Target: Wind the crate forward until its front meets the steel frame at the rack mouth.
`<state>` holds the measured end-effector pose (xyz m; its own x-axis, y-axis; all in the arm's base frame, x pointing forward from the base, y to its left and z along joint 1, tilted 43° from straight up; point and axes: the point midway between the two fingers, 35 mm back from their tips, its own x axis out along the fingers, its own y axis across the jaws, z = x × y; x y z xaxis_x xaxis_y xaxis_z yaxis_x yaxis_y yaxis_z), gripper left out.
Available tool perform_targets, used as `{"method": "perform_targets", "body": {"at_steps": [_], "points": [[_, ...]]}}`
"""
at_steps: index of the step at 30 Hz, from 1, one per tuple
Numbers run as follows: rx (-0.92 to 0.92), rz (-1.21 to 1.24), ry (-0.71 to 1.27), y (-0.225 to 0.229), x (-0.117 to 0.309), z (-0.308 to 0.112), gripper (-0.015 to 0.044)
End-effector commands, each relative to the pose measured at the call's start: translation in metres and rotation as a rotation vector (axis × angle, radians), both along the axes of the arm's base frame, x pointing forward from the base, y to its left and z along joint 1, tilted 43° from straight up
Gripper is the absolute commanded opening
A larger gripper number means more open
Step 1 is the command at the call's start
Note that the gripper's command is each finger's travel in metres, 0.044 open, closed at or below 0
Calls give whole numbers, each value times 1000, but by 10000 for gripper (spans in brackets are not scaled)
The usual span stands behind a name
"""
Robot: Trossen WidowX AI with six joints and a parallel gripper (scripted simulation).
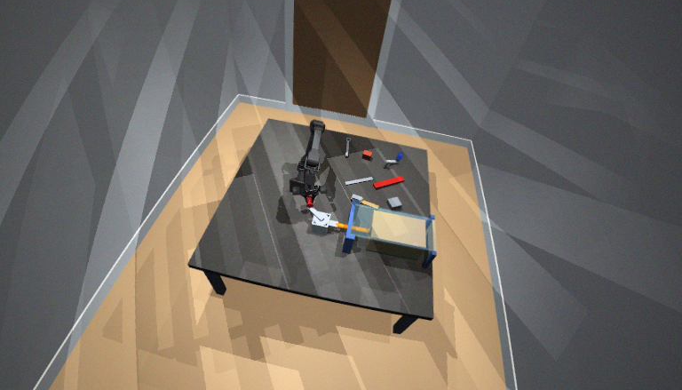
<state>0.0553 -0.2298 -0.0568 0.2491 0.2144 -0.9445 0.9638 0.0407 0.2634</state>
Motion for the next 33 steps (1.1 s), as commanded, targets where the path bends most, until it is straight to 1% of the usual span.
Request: {"method": "perform_targets", "body": {"at_steps": [1, 33], "points": [[35, 24, 5, 7, 0, -14, 0], [32, 24, 6, -16, -15, -36, 0]]}}
